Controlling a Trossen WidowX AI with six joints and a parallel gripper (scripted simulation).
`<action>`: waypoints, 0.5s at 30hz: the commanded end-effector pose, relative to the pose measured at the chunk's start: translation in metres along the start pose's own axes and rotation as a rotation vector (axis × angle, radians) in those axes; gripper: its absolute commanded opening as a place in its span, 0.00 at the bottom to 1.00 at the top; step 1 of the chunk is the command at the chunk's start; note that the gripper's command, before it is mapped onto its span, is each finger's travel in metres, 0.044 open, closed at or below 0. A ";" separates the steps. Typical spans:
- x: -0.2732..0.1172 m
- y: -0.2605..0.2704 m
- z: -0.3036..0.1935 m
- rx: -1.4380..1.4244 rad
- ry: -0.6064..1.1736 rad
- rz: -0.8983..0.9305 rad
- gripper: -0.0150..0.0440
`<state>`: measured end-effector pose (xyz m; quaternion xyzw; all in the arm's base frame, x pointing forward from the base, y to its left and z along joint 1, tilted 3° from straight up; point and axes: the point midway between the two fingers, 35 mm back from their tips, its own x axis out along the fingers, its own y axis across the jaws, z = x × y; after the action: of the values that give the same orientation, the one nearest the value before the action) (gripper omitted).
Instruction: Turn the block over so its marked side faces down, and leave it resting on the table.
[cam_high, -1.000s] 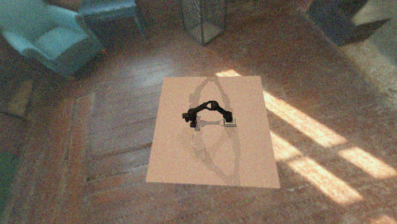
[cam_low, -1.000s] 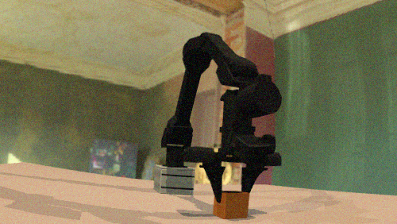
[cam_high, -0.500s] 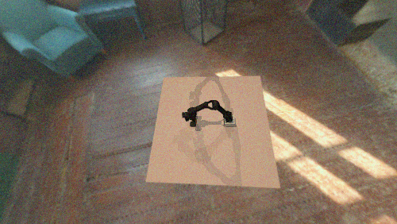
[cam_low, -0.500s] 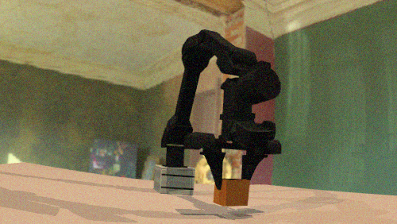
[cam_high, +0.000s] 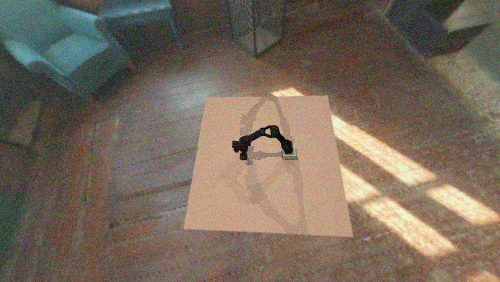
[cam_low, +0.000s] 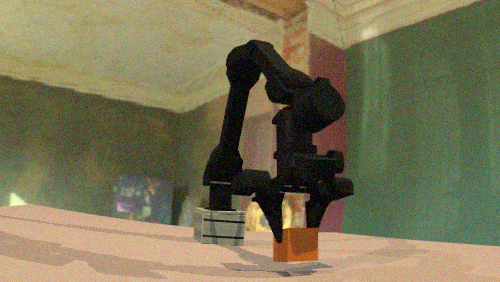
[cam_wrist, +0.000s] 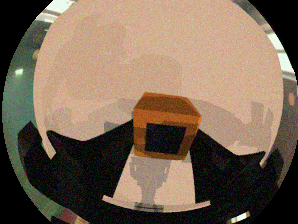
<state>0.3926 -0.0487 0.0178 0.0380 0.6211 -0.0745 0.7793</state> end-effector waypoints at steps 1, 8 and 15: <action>0.000 -0.001 -0.001 -0.007 -0.057 -0.004 0.25; 0.001 -0.001 -0.002 -0.007 -0.161 -0.004 0.25; 0.000 -0.001 -0.005 -0.007 -0.265 -0.004 0.25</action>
<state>0.3896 -0.0483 0.0155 0.0295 0.5318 -0.0775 0.8428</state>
